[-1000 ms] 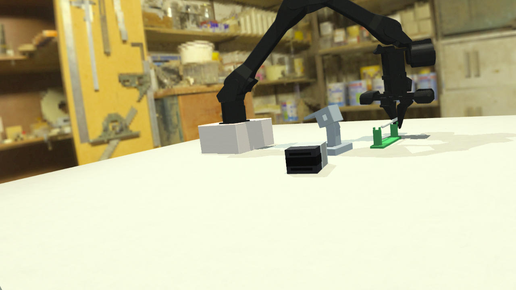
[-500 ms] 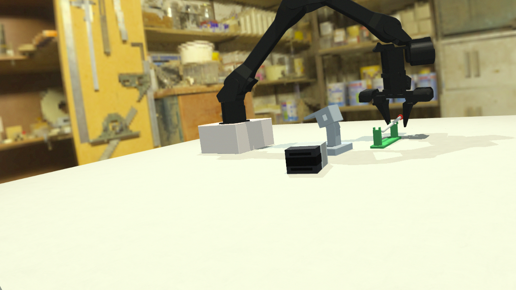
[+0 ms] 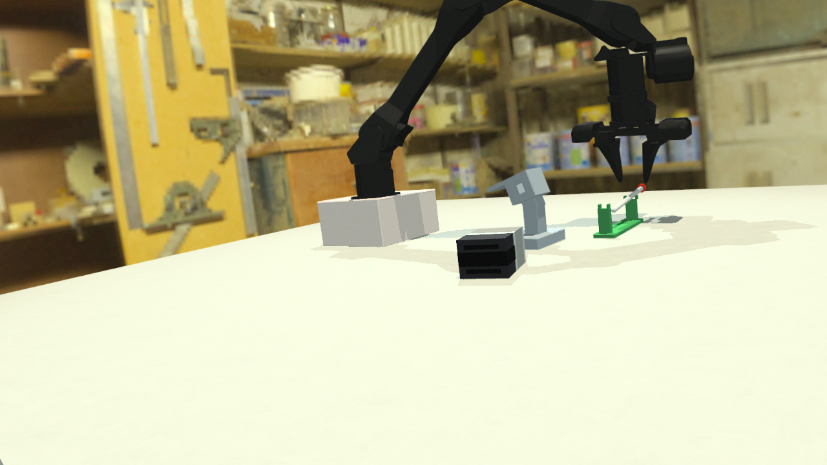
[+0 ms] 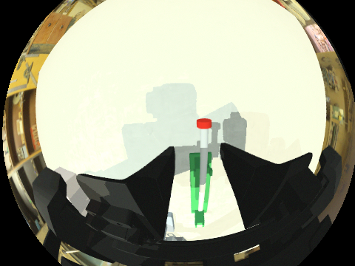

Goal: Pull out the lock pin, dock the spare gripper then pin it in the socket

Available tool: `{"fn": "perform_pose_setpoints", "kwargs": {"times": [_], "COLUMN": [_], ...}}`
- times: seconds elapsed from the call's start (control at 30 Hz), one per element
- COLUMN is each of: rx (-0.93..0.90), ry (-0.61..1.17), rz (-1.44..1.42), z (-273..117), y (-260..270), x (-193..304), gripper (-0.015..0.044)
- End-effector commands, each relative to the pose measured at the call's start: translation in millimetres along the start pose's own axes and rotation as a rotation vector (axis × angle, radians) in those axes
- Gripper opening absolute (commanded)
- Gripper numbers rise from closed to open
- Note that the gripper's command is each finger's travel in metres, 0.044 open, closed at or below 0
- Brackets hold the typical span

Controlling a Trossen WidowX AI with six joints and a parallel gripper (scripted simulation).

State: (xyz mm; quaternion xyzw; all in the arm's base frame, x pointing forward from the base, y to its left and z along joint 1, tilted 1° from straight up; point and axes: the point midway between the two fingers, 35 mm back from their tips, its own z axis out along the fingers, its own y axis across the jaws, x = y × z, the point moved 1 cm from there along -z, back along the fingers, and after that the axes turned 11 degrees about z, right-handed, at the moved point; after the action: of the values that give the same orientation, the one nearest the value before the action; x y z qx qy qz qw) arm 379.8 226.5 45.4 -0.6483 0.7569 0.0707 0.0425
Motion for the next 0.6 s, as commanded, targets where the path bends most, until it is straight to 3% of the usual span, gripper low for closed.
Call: {"fn": "perform_pose_setpoints", "kwargs": {"times": [0.0, 0.33, 0.5, 0.57], "rx": [0.0, -0.006, -0.007, 0.002], "ry": [0.0, 0.005, 0.005, 0.005], "rz": [0.0, 0.001, 0.001, 0.0], "z": [-11, -33, -25, -34], "y": [1, 4, 4, 1], "x": [-1, -3, -2, 4], "gripper": [0.02, 0.02, 0.0331, 0.0279]}}
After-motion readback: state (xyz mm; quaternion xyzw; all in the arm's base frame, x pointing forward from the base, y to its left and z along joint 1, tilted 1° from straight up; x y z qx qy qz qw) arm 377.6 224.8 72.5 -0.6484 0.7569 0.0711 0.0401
